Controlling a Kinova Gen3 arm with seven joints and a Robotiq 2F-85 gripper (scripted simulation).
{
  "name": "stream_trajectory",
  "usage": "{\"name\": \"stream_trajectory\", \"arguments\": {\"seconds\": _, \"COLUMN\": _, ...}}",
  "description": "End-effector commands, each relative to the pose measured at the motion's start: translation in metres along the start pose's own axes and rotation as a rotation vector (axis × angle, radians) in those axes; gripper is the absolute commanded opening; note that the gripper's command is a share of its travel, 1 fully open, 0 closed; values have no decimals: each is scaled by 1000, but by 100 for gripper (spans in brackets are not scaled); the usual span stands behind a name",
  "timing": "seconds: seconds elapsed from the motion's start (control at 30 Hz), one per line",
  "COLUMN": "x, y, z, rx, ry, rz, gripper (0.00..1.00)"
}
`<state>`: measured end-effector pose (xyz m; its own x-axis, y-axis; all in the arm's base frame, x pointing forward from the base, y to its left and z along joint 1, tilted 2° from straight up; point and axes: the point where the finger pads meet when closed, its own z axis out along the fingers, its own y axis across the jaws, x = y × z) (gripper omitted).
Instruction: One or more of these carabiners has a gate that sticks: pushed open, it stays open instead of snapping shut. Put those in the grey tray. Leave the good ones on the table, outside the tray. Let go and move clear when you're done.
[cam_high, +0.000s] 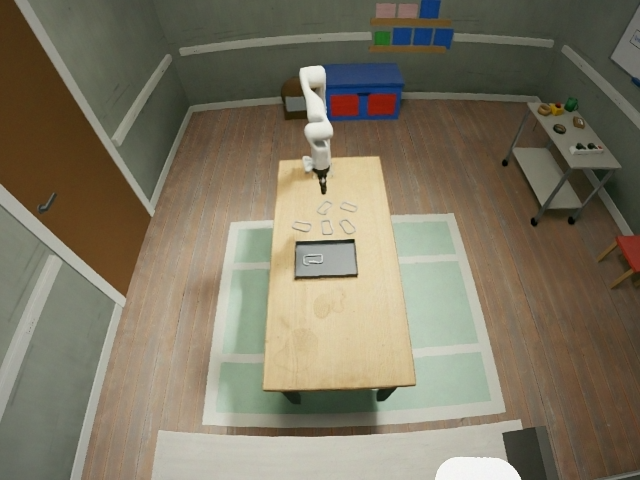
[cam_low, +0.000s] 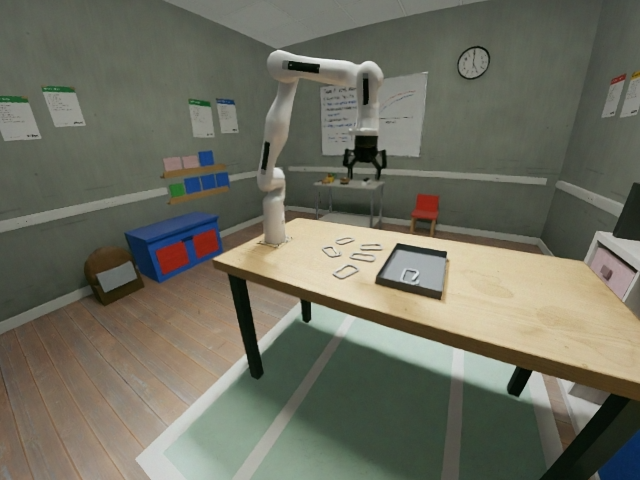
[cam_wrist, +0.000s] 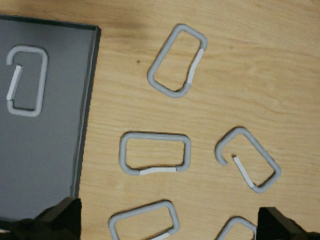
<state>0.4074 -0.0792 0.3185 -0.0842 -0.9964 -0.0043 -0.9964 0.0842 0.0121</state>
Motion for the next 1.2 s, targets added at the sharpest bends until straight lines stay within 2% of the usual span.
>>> {"name": "stream_trajectory", "arguments": {"seconds": 0.0, "x": 0, "y": 0, "z": -3, "rx": 8, "ry": 1, "rz": 0, "gripper": 100}}
{"name": "stream_trajectory", "arguments": {"seconds": 0.07, "x": 0, "y": 0, "z": -3, "rx": 8, "ry": 1, "rz": 0, "gripper": 100}}
{"name": "stream_trajectory", "arguments": {"seconds": 0.1, "x": 0, "y": 0, "z": -1, "rx": 16, "ry": 8, "rz": -279, "gripper": 100}}
{"name": "stream_trajectory", "arguments": {"seconds": 0.27, "x": 0, "y": 0, "z": -1, "rx": 18, "ry": 9, "rz": -349, "gripper": 100}}
{"name": "stream_trajectory", "arguments": {"seconds": 0.63, "x": 0, "y": 0, "z": -1, "rx": 18, "ry": 9, "rz": -349, "gripper": 100}}
{"name": "stream_trajectory", "arguments": {"seconds": 0.67, "x": -2, "y": 0, "z": -1, "rx": 30, "ry": 16, "rz": -629, "gripper": 100}}
{"name": "stream_trajectory", "arguments": {"seconds": 0.83, "x": -2, "y": 0, "z": -1, "rx": 33, "ry": 18, "rz": -701, "gripper": 100}}
{"name": "stream_trajectory", "arguments": {"seconds": 1.17, "x": -2, "y": 0, "z": -1, "rx": 33, "ry": 18, "rz": -701, "gripper": 100}}
